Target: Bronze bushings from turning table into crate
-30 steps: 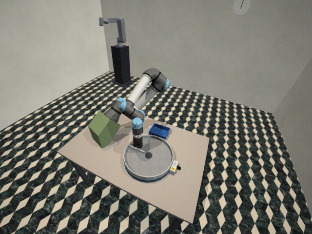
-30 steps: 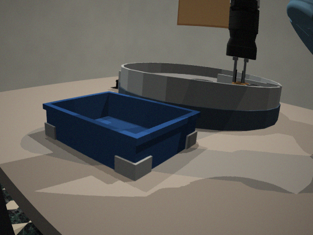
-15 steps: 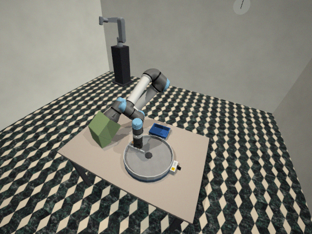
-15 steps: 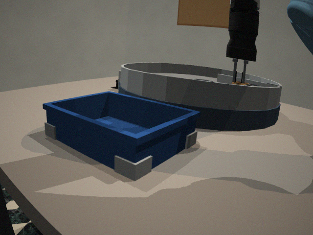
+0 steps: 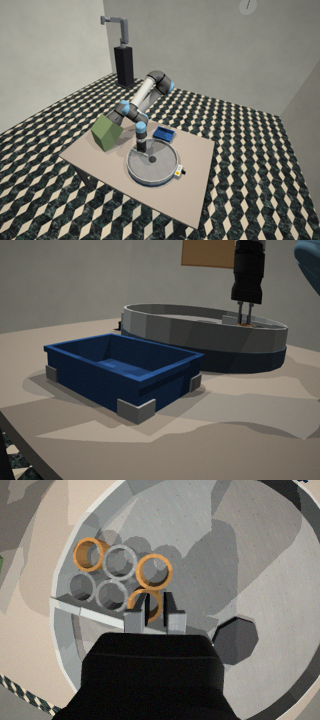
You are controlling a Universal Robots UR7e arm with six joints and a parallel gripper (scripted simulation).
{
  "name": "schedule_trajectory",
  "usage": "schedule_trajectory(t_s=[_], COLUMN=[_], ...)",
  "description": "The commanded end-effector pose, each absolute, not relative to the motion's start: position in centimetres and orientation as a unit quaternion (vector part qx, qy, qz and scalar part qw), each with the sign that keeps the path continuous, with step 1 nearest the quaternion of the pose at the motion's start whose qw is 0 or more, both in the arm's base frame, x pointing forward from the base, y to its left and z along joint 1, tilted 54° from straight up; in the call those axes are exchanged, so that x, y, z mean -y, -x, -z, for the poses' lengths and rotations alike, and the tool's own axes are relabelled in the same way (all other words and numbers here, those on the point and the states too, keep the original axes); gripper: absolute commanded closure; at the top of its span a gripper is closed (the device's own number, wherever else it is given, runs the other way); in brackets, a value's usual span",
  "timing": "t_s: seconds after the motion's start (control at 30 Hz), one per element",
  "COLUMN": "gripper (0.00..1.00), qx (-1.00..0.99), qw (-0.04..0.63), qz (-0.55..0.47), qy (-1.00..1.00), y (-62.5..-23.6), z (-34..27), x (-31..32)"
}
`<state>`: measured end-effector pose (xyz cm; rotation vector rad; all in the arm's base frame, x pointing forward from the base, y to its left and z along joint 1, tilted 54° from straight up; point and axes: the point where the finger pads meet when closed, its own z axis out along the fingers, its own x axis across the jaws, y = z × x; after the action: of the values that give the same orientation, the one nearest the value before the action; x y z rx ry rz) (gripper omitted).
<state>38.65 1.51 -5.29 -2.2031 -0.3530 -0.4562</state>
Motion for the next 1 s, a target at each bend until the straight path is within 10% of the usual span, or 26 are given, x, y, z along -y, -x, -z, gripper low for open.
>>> schedule_trajectory(t_s=[0.0, 0.87, 0.9, 0.97], gripper=[0.6, 0.6, 1.0, 1.0], qx=[0.141, 0.141, 0.141, 0.141], qw=[0.418, 0.418, 0.419, 0.419], qz=[0.182, 0.182, 0.182, 0.182], qy=[0.879, 0.879, 0.879, 0.879], y=[-38.7, -38.79, -38.79, -38.79], z=[5.39, 5.65, 5.65, 5.65], x=[-1.61, -1.96, -1.96, -1.96])
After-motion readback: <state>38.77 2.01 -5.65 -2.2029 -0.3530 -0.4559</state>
